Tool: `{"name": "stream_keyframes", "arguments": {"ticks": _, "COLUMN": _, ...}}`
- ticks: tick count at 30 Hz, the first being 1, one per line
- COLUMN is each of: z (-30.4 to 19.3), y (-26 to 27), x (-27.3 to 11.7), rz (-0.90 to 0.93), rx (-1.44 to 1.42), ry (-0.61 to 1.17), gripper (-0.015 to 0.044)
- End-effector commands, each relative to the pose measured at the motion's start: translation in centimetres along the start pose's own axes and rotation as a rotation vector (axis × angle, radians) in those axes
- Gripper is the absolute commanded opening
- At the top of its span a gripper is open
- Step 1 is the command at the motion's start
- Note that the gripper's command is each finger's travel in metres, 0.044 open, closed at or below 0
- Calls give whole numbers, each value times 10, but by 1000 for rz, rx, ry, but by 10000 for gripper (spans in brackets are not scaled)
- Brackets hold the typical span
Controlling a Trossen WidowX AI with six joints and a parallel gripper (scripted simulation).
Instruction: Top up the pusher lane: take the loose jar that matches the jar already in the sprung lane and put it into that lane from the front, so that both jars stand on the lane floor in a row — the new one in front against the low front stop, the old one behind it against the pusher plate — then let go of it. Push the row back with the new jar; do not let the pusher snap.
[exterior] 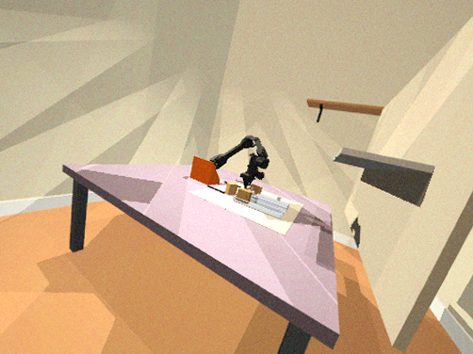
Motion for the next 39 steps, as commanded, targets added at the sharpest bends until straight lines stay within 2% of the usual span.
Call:
{"name": "stream_keyframes", "arguments": {"ticks": 1, "z": 10, "y": 1, "x": -4, "rz": 0, "rx": -16, "ry": -26, "gripper": 0}}
{"name": "stream_keyframes", "arguments": {"ticks": 39, "z": 24, "y": 2, "x": -7, "rz": 1, "rx": -17, "ry": -27, "gripper": 0}}
Point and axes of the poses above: the point midway between the two fingers, 35 mm back from their tips, its own x axis out along the fingers, its own y axis across the jaws, z = x × y, the point moved 2 cm from there along -x, back along the fingers, and after that the axes turned 6 degrees about -x, right-handed, at the moved point
